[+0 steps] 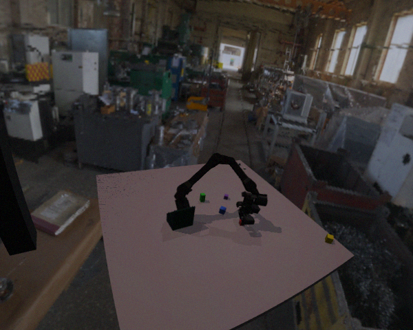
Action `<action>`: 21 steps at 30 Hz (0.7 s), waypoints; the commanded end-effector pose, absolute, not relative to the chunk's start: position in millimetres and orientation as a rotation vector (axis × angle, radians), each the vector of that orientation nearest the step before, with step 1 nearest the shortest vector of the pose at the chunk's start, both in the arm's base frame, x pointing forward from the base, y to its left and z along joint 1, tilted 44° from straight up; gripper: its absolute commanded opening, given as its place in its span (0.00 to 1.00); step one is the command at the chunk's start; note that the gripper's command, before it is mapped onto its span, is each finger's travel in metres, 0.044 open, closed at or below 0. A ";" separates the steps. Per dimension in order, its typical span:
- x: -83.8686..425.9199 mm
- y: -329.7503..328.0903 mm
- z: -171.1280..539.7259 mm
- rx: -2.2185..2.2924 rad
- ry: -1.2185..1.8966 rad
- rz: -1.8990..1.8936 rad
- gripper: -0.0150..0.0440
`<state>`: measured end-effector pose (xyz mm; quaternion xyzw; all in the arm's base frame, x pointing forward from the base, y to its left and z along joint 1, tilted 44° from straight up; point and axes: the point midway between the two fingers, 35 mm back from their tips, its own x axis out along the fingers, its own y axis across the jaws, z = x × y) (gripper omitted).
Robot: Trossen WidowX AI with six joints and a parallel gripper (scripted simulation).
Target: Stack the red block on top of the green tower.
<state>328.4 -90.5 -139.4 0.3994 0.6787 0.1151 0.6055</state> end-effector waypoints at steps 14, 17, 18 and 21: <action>325.2 -133.5 -94.6 0.928 1.572 0.264 0.25; 324.4 -144.1 -83.5 0.927 1.572 0.264 0.25; 324.1 -147.7 -79.8 0.927 1.572 0.263 0.25; 323.3 -157.8 -69.1 0.927 1.572 0.263 0.25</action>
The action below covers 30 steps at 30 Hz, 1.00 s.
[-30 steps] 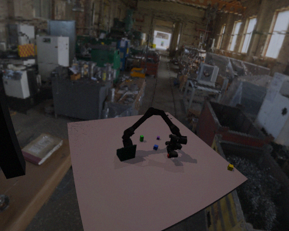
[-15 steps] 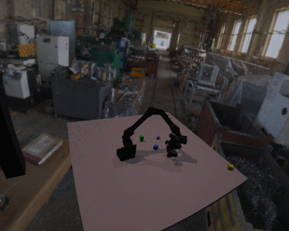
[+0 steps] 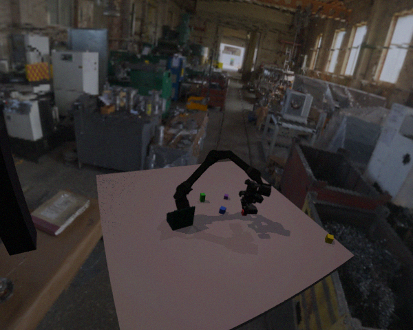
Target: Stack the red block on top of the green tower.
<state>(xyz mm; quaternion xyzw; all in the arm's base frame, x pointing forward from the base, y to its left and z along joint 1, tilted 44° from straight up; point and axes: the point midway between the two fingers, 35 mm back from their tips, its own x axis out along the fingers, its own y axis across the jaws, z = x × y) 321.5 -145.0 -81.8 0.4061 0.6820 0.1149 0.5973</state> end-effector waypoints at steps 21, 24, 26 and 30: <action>325.8 -148.5 -19.1 0.923 1.574 0.252 0.25; 326.8 -138.0 -5.8 0.922 1.575 0.249 0.25; 327.0 -130.7 2.9 0.921 1.575 0.247 0.25; 326.5 -115.9 19.8 0.920 1.575 0.244 0.25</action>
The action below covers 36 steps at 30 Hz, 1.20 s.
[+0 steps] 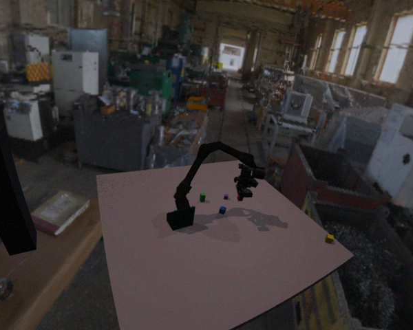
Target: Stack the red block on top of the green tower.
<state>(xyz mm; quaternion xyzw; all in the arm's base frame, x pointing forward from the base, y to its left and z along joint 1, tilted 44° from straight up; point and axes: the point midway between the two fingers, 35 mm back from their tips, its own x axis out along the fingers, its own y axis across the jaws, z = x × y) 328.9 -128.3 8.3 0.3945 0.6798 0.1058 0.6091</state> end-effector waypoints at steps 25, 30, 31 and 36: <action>291.5 -22.8 104.7 0.925 1.574 0.245 0.25; 278.9 -5.5 116.9 0.928 1.575 0.249 0.25; 276.2 -2.2 119.1 0.928 1.575 0.250 0.25; 261.7 14.2 129.5 0.932 1.576 0.255 0.25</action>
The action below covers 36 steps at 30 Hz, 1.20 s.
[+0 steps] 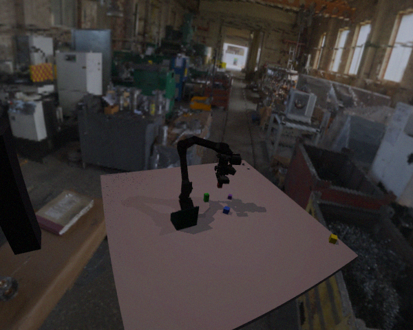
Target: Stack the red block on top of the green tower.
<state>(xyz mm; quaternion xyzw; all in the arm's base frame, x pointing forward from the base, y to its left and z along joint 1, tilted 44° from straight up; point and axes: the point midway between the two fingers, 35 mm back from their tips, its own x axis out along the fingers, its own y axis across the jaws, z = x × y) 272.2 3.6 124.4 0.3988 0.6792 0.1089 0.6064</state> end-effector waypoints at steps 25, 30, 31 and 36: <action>222.3 73.6 124.4 0.942 1.580 0.273 0.25; 222.8 78.3 119.3 0.941 1.580 0.273 0.25; 223.0 80.6 117.0 0.941 1.579 0.273 0.25; 223.5 93.2 104.4 0.942 1.579 0.274 0.25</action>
